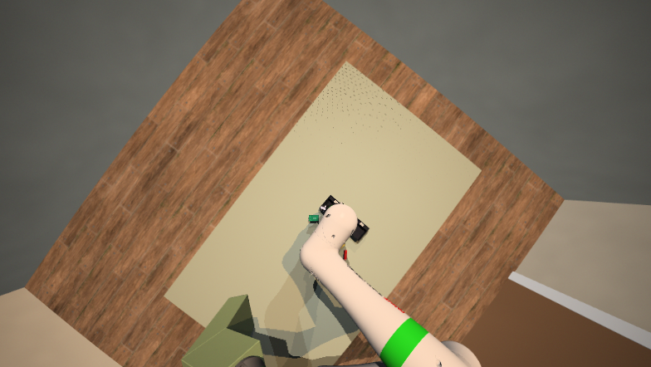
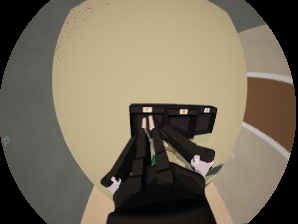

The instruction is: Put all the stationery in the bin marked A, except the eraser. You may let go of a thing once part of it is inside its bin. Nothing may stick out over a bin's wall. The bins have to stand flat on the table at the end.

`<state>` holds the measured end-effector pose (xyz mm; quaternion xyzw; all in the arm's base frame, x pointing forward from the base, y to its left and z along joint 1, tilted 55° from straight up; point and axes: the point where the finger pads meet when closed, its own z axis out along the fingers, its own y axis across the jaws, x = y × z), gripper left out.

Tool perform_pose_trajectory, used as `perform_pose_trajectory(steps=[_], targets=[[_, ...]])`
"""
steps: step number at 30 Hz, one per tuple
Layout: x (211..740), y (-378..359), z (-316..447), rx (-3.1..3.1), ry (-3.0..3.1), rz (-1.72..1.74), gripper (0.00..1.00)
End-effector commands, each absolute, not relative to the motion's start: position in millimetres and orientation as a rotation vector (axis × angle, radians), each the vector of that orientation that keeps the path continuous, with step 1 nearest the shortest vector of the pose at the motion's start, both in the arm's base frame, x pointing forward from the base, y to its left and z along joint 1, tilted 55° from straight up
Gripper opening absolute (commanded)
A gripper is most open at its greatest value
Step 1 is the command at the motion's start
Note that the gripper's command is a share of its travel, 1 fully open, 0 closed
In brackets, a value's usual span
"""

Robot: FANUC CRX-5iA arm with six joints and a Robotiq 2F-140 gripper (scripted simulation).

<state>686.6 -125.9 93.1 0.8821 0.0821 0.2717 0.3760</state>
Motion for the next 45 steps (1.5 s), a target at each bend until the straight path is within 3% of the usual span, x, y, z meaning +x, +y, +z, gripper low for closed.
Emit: perform_pose_trajectory(steps=[1,45], targets=[[686.7,-125.6,93.2,2.257,0.210,0.695,0.05],[675.9,-113.3,104.6,2.257,0.210,0.695,0.05]])
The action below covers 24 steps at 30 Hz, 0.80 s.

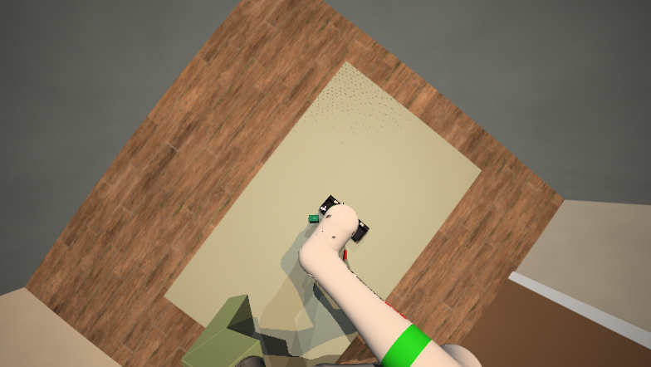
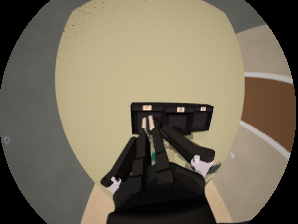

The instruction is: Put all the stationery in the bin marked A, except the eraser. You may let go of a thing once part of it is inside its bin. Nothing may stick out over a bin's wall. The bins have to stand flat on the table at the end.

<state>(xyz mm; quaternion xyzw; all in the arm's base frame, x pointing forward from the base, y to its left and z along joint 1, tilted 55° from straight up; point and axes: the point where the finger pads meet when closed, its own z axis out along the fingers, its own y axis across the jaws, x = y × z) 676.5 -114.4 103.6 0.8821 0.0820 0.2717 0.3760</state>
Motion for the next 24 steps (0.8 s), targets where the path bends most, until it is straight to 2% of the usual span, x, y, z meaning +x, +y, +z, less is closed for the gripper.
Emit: perform_pose_trajectory(steps=[1,16,24], targets=[[675.1,-112.4,105.3,2.257,0.210,0.695,0.05],[654.5,-88.9,127.0,2.257,0.210,0.695,0.05],[618.4,-47.7,165.0,2.257,0.210,0.695,0.05]])
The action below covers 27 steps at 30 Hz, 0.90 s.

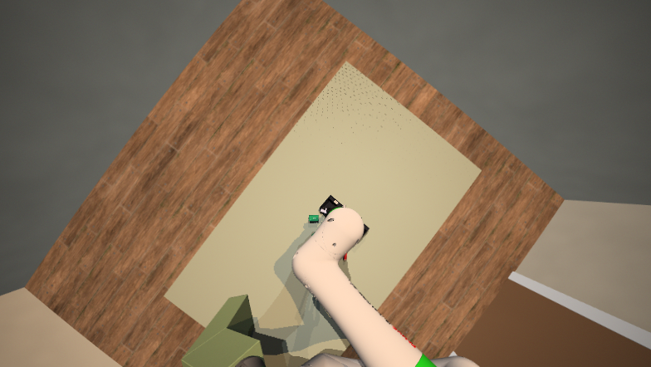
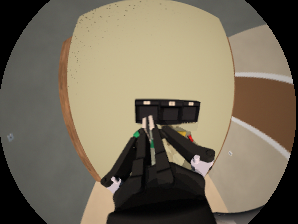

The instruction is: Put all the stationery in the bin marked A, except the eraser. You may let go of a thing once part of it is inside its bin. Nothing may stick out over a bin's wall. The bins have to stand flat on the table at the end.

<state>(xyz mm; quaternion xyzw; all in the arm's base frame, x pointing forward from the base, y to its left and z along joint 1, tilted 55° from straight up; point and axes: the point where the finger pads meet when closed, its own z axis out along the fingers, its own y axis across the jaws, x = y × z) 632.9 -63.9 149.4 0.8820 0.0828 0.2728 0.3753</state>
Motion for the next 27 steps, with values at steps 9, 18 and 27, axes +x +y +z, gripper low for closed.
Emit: perform_pose_trajectory(steps=[9,18,27], targets=[[594.6,-20.4,190.1,2.257,0.210,0.695,0.05],[583.0,-49.9,179.8,2.206,0.404,0.602,0.33],[562.6,-101.5,161.8,2.086,0.722,0.429,0.33]])
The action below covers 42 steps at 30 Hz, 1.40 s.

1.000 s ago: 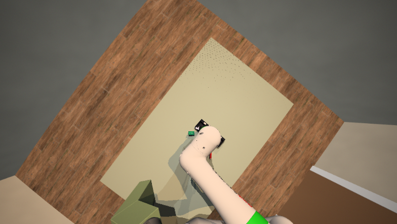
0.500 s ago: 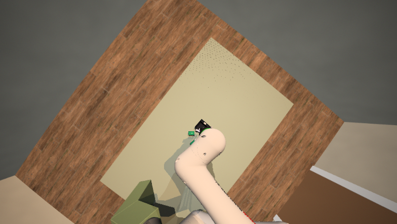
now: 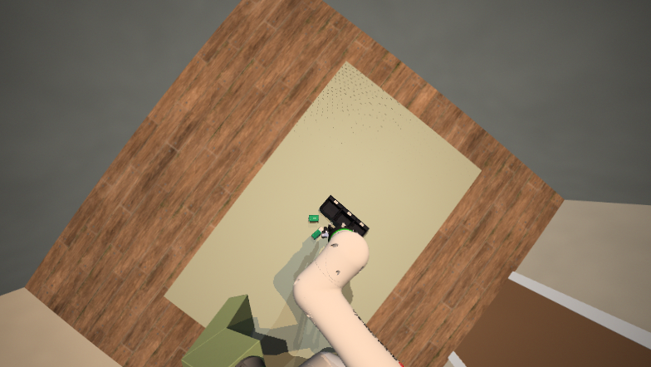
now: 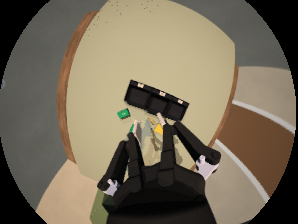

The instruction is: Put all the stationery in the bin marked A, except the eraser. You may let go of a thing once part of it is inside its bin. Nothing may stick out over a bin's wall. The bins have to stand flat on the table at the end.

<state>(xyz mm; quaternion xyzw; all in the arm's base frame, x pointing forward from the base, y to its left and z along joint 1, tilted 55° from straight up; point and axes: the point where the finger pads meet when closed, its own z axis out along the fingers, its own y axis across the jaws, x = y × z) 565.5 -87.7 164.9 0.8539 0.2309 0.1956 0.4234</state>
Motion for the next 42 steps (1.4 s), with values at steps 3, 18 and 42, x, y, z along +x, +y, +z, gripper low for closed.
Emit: perform_pose_trajectory(steps=[3,18,42], targets=[[553.9,-123.6,154.1,2.047,0.802,0.381,0.33],[517.8,-213.7,123.3,1.769,1.270,0.102,0.33],[518.6,-213.1,123.3,1.755,1.290,0.097,0.33]])
